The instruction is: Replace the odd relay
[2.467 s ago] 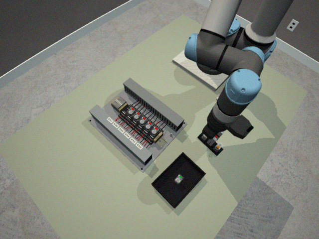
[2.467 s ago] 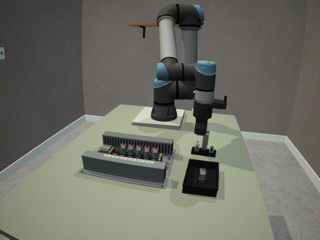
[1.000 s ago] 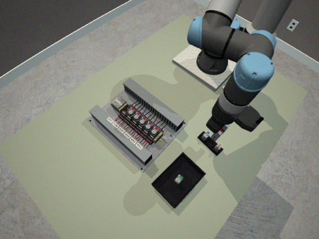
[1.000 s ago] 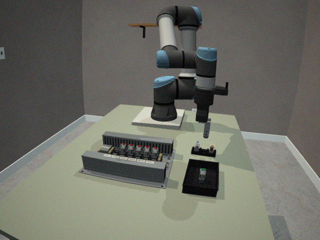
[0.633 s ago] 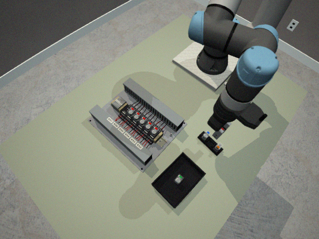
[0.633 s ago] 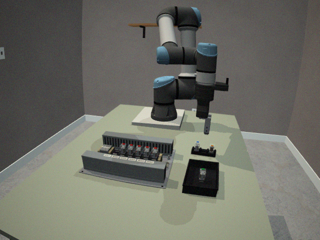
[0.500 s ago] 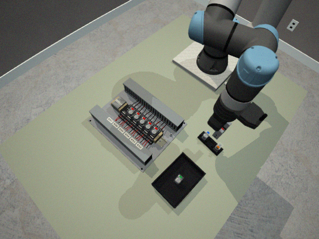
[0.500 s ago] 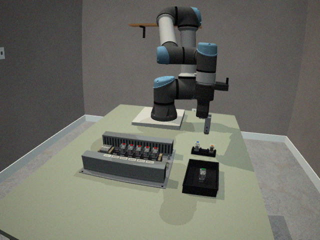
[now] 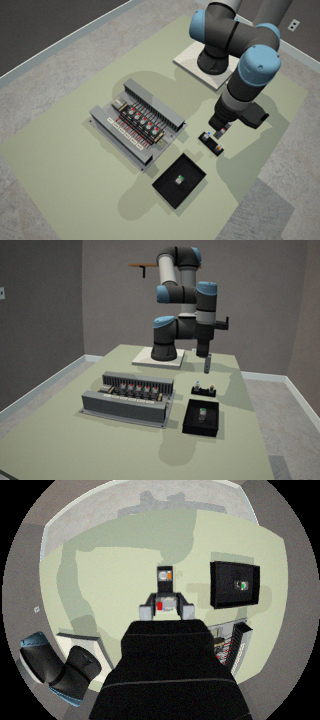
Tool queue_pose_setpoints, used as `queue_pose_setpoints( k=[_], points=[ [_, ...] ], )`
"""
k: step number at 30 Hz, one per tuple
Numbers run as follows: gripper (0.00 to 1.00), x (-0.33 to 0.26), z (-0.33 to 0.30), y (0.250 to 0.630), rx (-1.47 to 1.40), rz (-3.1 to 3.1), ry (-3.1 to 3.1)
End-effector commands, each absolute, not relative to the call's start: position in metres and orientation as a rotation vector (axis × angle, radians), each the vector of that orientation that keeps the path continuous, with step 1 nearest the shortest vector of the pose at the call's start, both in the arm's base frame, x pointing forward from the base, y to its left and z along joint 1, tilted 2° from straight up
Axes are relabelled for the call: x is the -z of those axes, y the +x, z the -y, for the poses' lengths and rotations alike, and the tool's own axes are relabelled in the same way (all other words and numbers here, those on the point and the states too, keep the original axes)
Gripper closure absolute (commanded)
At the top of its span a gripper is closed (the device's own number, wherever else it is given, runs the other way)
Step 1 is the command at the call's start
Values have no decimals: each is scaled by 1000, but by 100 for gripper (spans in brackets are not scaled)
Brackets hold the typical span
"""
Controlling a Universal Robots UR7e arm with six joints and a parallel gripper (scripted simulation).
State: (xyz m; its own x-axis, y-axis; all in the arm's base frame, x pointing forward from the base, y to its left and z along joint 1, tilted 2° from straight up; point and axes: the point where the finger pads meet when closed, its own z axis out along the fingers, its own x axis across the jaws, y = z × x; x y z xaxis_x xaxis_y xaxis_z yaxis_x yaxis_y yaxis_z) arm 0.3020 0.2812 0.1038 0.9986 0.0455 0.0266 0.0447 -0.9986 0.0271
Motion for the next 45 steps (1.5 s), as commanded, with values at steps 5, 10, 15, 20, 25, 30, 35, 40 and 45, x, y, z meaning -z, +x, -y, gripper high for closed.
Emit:
queue_pose_setpoints(
  k=[5,10,15,20,25,30,35,40,45],
  points=[
    [100,-100,-281,302,-44,-70,3114],
    [100,-100,-281,302,-44,-70,3114],
    [100,-100,-281,302,-44,-70,3114],
    [100,-98,-281,303,-44,-70,3114],
    [100,-98,-281,303,-44,-70,3114],
    [100,-98,-281,303,-44,-70,3114],
    [100,-98,-281,303,-44,-70,3114],
    [100,-97,-281,303,-44,-70,3114],
    [100,-97,-281,303,-44,-70,3114]
  ],
)
